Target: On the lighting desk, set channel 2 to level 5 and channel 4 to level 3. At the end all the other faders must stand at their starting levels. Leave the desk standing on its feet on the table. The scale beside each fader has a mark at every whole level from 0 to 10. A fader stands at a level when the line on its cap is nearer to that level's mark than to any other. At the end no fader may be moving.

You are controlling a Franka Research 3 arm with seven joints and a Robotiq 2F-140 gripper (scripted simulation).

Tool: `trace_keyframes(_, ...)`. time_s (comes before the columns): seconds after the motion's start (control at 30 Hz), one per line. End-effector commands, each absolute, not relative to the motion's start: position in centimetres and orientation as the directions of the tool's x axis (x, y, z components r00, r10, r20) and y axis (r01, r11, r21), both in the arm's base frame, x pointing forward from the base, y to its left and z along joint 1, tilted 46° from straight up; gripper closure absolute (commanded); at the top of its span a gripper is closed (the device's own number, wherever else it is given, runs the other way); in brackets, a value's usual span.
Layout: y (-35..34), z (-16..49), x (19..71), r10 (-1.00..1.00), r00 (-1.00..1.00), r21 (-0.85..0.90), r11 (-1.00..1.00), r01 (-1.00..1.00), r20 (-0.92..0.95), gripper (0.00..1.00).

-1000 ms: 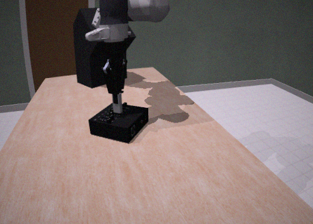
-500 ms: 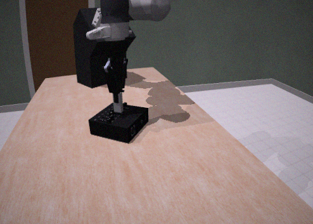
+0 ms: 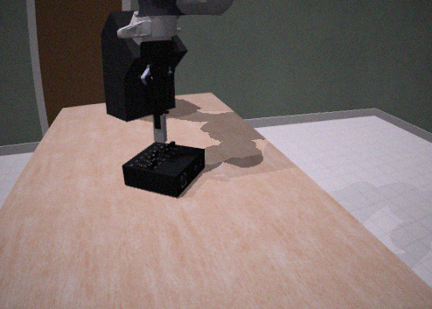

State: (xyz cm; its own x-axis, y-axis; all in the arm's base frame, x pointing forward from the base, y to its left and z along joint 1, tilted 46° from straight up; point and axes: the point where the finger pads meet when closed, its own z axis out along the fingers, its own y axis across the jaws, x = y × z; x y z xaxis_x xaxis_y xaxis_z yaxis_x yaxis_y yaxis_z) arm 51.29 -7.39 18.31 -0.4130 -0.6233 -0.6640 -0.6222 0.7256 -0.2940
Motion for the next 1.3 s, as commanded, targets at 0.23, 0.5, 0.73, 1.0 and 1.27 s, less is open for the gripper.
trace_keyframes(0.23,-6.8,18.3,50.7,-0.617,-0.418,-0.273,0.724,-0.634,-0.666,1.0)
trace_keyframes(0.5,-6.8,18.4,50.7,-0.617,-0.418,-0.273,0.724,-0.634,-0.666,0.0)
trace_keyframes(0.73,-7.1,18.9,50.2,-0.617,-0.418,-0.273,0.724,-0.634,-0.666,0.0)
trace_keyframes(1.0,-8.0,20.9,48.4,-0.617,-0.418,-0.273,0.724,-0.634,-0.666,0.0)
trace_keyframes(1.27,-8.6,22.3,47.0,-0.617,-0.418,-0.273,0.724,-0.634,-0.666,0.0)
